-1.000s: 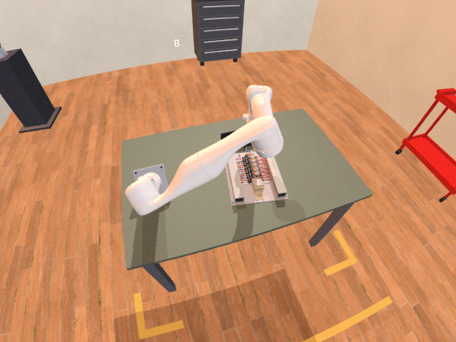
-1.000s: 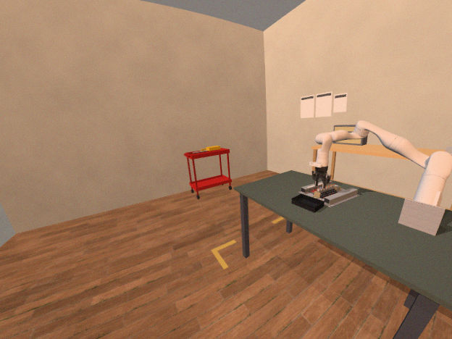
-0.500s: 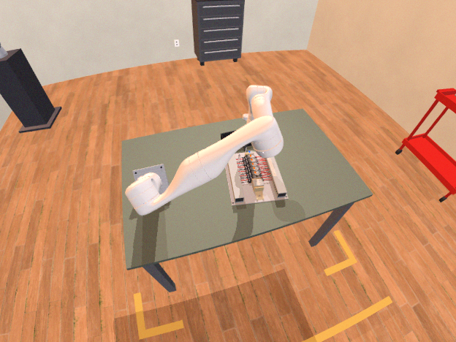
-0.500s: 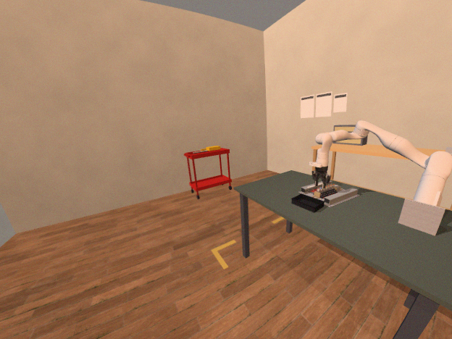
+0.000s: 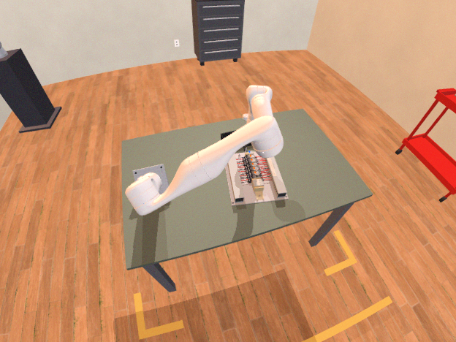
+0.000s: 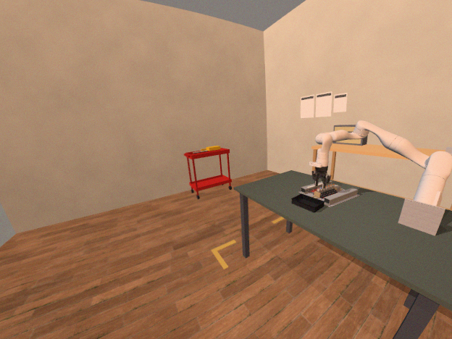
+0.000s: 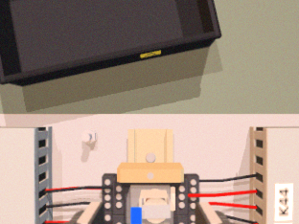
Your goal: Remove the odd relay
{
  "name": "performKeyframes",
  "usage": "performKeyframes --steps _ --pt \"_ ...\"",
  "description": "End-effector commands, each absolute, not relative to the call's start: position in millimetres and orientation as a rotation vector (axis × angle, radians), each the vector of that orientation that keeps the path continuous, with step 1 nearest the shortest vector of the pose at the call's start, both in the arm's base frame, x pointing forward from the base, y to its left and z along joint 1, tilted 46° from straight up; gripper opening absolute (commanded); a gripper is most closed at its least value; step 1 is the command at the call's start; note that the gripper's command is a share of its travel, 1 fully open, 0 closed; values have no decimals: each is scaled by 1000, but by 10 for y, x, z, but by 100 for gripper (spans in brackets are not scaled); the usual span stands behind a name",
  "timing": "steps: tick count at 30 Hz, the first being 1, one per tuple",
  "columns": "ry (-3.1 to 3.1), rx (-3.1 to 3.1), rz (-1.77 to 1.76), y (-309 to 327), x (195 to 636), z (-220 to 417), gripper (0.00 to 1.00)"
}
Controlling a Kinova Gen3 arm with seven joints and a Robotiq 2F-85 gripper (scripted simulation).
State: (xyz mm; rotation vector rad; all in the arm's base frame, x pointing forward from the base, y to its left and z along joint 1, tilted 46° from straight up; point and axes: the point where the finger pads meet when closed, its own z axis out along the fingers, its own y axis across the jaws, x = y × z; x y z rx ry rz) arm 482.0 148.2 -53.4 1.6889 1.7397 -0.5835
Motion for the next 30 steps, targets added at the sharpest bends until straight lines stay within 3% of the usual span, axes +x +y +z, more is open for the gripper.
performKeyframes --steps 1,30 --pt "1741 1689 -581 1493 4822 -528 61" --pt "1741 1689 -581 1353 4850 -667 61"
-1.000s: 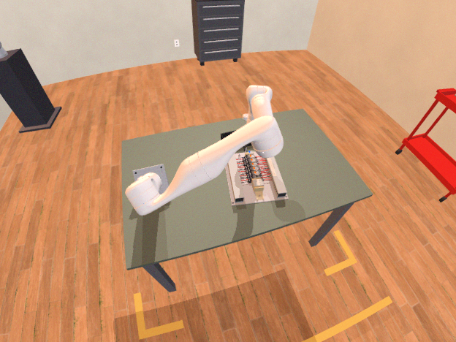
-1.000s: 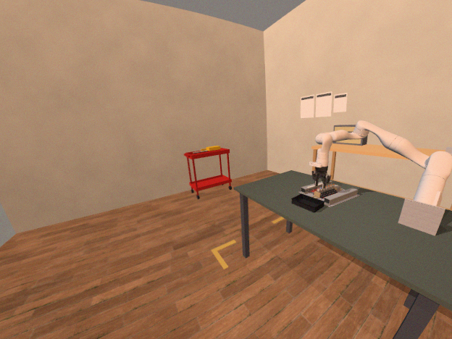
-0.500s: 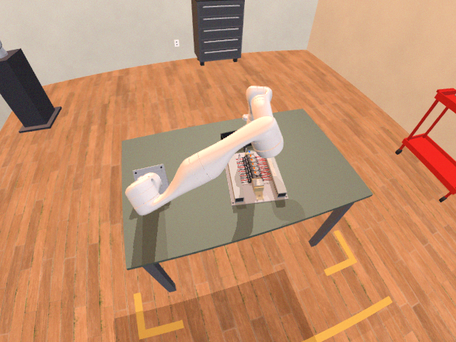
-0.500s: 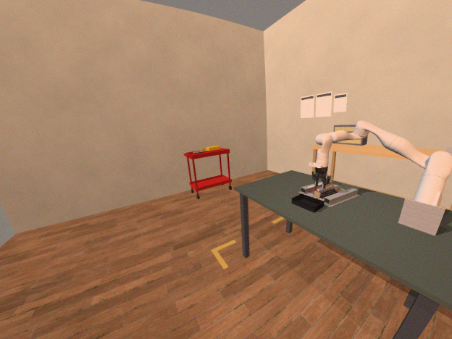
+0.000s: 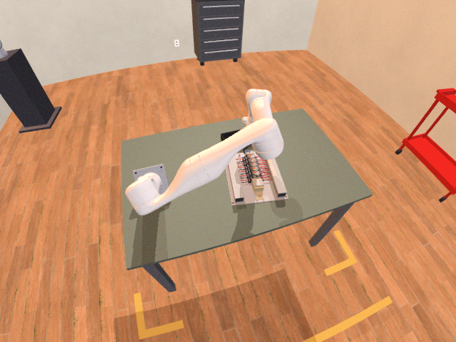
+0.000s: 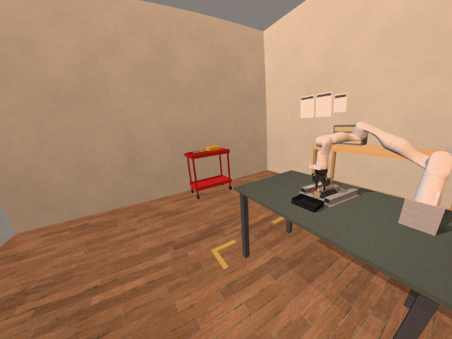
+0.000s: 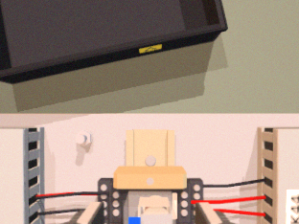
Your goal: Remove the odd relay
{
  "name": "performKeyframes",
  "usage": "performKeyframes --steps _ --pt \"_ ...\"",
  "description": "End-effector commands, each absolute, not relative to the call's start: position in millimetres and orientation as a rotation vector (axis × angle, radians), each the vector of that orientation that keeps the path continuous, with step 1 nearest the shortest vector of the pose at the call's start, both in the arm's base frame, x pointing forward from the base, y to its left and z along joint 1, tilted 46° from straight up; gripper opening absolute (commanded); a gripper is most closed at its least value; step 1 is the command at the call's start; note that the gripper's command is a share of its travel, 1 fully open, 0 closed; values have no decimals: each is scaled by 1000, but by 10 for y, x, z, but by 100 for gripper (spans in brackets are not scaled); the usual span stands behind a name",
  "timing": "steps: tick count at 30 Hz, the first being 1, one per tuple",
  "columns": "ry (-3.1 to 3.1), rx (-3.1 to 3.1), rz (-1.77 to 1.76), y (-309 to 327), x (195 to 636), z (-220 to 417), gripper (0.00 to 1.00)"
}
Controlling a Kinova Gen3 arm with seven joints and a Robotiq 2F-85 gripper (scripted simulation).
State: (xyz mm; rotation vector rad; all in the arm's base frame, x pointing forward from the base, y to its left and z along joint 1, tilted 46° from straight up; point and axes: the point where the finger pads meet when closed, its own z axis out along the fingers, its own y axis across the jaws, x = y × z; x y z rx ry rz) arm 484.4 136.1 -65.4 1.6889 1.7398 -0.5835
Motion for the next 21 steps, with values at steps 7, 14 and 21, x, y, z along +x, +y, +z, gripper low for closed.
performKeyframes --steps 7,14,21 --pt "1741 1689 -581 1301 4861 -720 61" --pt "1741 1689 -581 1276 4866 -745 61" --pt "1741 1689 -581 1263 4868 -758 61"
